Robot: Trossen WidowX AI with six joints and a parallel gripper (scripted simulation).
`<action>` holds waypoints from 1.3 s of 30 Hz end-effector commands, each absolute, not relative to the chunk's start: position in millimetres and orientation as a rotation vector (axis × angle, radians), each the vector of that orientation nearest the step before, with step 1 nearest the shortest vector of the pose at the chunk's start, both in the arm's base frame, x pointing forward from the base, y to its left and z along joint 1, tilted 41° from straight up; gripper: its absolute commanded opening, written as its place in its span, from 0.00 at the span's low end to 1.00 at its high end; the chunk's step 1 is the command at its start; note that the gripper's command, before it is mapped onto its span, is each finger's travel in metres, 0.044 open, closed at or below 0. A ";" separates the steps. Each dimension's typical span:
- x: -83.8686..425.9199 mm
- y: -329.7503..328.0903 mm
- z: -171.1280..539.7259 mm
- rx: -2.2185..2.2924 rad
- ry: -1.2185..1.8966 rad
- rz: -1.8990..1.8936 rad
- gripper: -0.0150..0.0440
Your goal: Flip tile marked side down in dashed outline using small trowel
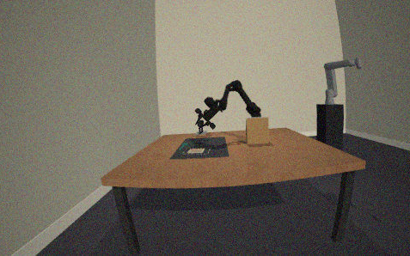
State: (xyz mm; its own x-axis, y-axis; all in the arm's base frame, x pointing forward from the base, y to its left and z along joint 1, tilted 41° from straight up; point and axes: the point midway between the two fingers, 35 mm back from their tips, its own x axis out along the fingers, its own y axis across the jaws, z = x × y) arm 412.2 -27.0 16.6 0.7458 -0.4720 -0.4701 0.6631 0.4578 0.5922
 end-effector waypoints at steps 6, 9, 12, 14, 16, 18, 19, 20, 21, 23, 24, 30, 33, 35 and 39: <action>413.0 -26.0 17.9 0.839 0.254 -0.700 0.25; 413.0 -26.0 17.9 0.839 0.254 -0.700 0.25; 413.0 -26.0 17.9 0.839 0.254 -0.700 0.25; 413.0 -26.0 17.9 0.839 0.254 -0.700 0.25; 413.0 -26.0 17.9 0.839 0.254 -0.700 0.25; 413.0 -26.0 17.9 0.839 0.254 -0.700 0.25; 412.9 -26.2 17.8 0.839 0.254 -0.701 0.25; 412.7 -26.5 17.6 0.840 0.253 -0.704 0.25; 412.4 -26.9 17.3 0.840 0.252 -0.707 0.25; 412.3 -27.1 17.2 0.840 0.252 -0.708 0.25; 412.3 -27.1 17.1 0.840 0.253 -0.708 0.25; 404.7 -45.5 23.4 0.829 0.283 -0.706 0.25; 396.9 -60.5 28.5 0.820 0.307 -0.703 0.25; 391.2 -70.0 31.8 0.815 0.323 -0.700 0.25; 378.4 -87.6 37.8 0.805 0.351 -0.691 0.25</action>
State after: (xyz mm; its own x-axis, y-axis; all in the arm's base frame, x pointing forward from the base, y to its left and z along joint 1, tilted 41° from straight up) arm 388.9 -73.9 29.7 0.7244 -0.4497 -0.5225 0.6894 0.4751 0.5468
